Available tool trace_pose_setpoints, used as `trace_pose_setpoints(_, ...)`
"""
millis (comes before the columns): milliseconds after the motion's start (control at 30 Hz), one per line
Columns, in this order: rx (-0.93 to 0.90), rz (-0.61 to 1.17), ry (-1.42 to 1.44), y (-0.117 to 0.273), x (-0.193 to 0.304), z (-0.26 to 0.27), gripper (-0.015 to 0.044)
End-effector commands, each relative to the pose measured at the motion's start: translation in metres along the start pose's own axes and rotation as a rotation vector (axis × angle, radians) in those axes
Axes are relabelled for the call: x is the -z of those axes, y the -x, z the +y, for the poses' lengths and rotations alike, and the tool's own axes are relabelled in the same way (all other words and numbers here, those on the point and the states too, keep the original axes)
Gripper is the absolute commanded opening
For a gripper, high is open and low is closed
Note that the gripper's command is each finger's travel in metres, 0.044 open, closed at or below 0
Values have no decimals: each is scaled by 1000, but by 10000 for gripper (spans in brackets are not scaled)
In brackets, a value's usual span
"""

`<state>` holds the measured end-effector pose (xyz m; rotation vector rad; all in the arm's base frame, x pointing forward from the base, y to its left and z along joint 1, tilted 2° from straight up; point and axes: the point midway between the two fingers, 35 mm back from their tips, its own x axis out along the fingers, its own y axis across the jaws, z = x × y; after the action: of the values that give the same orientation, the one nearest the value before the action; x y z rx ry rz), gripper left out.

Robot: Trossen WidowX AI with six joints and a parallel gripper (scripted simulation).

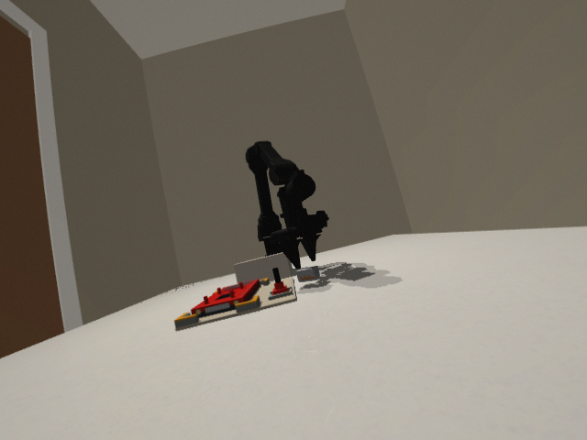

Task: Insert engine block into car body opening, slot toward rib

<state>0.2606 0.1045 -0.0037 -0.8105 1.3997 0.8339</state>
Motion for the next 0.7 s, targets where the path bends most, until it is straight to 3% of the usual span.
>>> trace_pose_setpoints(0, -5, 14, -3, -9, 3, 1, 440)
trace_pose_setpoints(300, -5, 14, -3, -21, 3, 2, 440)
trace_pose_setpoints(667, -5, 14, -3, -21, 3, 2, 151)
